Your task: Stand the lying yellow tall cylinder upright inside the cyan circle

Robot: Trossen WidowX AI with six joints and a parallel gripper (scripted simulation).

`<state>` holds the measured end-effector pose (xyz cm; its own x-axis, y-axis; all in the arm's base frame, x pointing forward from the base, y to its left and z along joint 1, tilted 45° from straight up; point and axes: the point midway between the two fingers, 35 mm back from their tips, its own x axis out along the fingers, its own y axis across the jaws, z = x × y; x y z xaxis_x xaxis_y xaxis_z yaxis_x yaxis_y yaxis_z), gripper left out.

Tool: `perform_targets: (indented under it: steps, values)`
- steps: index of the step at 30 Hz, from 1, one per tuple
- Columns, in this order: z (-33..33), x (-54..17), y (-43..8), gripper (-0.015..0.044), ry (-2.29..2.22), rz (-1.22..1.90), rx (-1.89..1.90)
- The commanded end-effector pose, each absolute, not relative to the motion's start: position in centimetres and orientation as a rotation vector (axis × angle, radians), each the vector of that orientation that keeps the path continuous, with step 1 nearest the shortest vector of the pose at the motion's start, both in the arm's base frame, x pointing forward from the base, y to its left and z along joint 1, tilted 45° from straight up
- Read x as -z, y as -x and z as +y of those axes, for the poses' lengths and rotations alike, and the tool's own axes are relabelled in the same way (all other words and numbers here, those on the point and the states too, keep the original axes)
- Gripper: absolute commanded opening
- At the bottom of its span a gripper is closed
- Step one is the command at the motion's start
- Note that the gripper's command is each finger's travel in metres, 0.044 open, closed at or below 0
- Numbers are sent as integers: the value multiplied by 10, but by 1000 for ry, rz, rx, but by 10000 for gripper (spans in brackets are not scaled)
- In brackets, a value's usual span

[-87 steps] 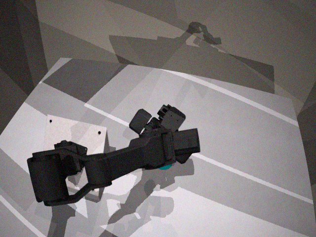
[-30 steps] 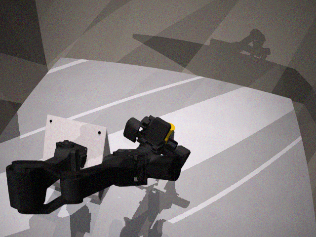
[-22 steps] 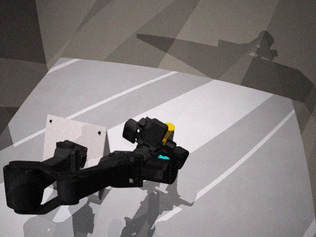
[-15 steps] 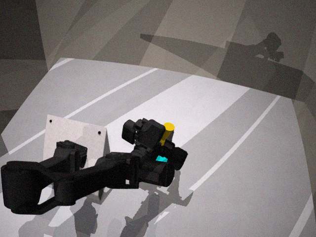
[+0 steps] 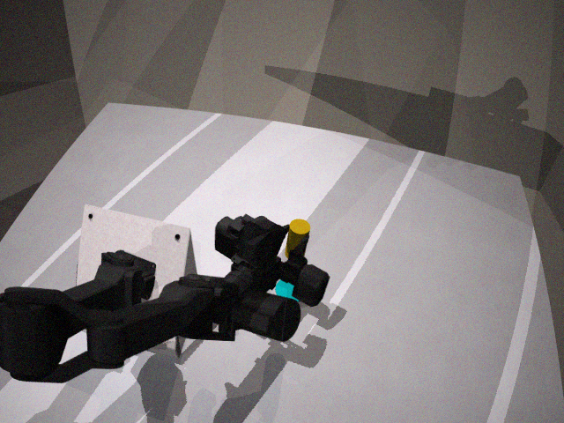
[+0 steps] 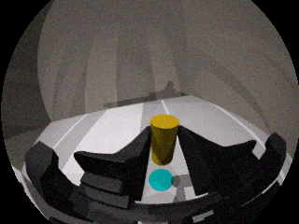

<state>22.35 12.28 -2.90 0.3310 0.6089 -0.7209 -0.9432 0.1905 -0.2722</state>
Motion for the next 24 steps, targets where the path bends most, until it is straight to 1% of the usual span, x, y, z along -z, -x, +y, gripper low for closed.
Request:
perform_targets:
  steps: [1,15,24]
  values:
    - [124,26,-224,105,786,494,-1164]
    - [123,27,-224,105,786,494,-1164]
    - [106,43,-230,105,795,504,-1166]
